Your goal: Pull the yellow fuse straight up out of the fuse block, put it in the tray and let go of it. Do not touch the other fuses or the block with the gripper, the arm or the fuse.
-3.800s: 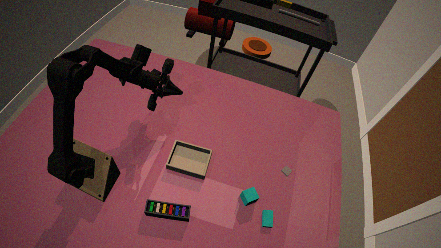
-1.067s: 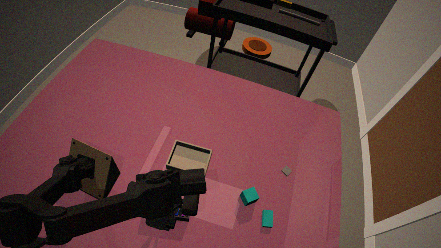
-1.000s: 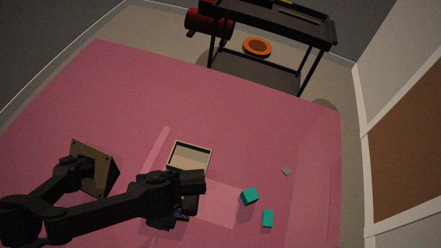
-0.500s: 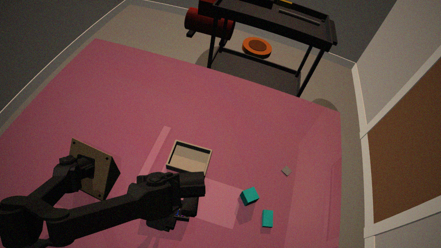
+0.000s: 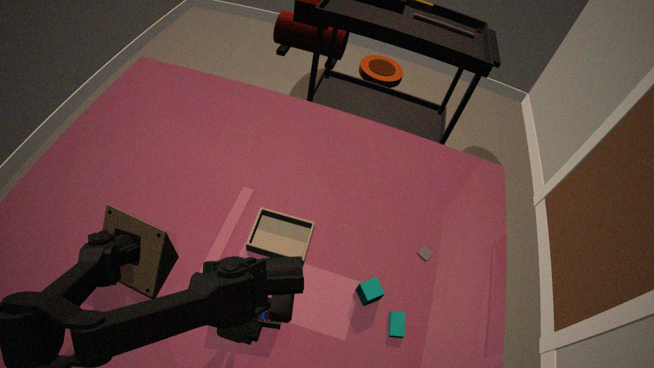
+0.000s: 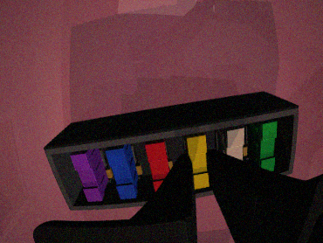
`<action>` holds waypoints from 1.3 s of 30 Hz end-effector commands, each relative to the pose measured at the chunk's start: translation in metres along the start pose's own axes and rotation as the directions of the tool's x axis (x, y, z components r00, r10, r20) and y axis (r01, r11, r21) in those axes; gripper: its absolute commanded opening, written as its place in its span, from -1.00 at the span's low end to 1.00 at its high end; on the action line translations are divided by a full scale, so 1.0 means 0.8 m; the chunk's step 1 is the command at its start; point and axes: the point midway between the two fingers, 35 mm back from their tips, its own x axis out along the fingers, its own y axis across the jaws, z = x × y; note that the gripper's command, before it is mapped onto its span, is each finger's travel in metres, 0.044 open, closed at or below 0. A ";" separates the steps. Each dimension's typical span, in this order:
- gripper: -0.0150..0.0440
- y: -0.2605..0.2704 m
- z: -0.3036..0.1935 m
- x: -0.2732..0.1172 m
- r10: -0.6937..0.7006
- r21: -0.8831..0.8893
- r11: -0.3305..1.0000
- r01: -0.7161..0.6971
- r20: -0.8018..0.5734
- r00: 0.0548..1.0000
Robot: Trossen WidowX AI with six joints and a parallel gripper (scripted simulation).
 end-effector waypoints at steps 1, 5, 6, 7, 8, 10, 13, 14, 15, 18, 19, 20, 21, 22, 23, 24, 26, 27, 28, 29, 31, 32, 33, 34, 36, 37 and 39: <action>-0.48 0.000 0.000 0.000 0.000 0.001 1.000 0.000 0.000 1.000; -0.49 0.000 0.000 0.000 0.000 0.001 1.000 0.000 0.000 1.000; -0.49 0.000 0.000 -0.001 0.000 0.001 1.000 0.000 0.000 1.000; -0.49 0.000 0.000 -0.001 0.000 0.001 1.000 0.000 0.000 1.000; -0.49 0.000 0.000 -0.002 0.000 0.000 1.000 0.000 0.000 1.000; -0.49 0.000 0.000 -0.003 0.000 0.000 1.000 0.000 0.000 1.000; -0.49 0.001 0.000 -0.005 0.001 0.000 1.000 -0.001 0.000 1.000; -0.49 0.001 0.000 -0.005 0.001 0.000 1.000 -0.001 0.000 1.000; -0.49 0.001 0.000 -0.006 0.001 0.000 1.000 -0.001 0.000 1.000; -0.49 0.001 0.000 -0.008 0.001 -0.001 1.000 -0.001 0.000 1.000; -0.49 0.001 0.000 -0.008 0.001 -0.001 1.000 -0.001 0.000 1.000; -0.49 0.001 0.000 -0.009 0.001 -0.001 1.000 -0.001 0.000 1.000; -0.49 0.001 0.000 -0.010 0.001 -0.001 1.000 -0.001 0.000 1.000; -0.49 0.001 0.000 -0.010 0.001 -0.001 1.000 -0.001 0.000 1.000; -0.49 0.001 0.000 -0.011 0.001 -0.001 1.000 -0.001 0.000 1.000; -0.49 0.001 0.000 -0.011 0.001 -0.001 1.000 -0.001 0.000 1.000; -0.49 0.001 0.000 -0.013 0.001 -0.001 1.000 -0.001 0.000 1.000; -0.49 0.001 0.000 -0.013 0.001 -0.001 1.000 -0.001 0.000 1.000; -0.49 0.001 0.000 -0.014 0.001 -0.002 1.000 -0.001 0.000 1.000; -0.49 0.001 0.000 -0.015 0.001 -0.002 1.000 -0.001 0.000 1.000; -0.49 0.001 0.000 -0.016 0.001 -0.002 1.000 -0.001 0.000 1.000; -0.49 0.001 0.000 -0.016 0.001 -0.002 1.000 -0.001 0.000 1.000; -0.49 0.001 0.000 -0.017 0.001 -0.002 1.000 -0.001 0.000 1.000; -0.49 0.001 0.000 -0.018 0.001 -0.002 1.000 -0.001 0.000 1.000; -0.49 0.001 0.000 -0.019 0.001 -0.002 1.000 -0.001 0.000 1.000; -0.49 0.001 0.000 -0.019 0.001 -0.002 1.000 -0.001 0.000 1.000; -0.49 0.001 0.000 -0.021 0.001 -0.003 1.000 -0.001 0.000 1.000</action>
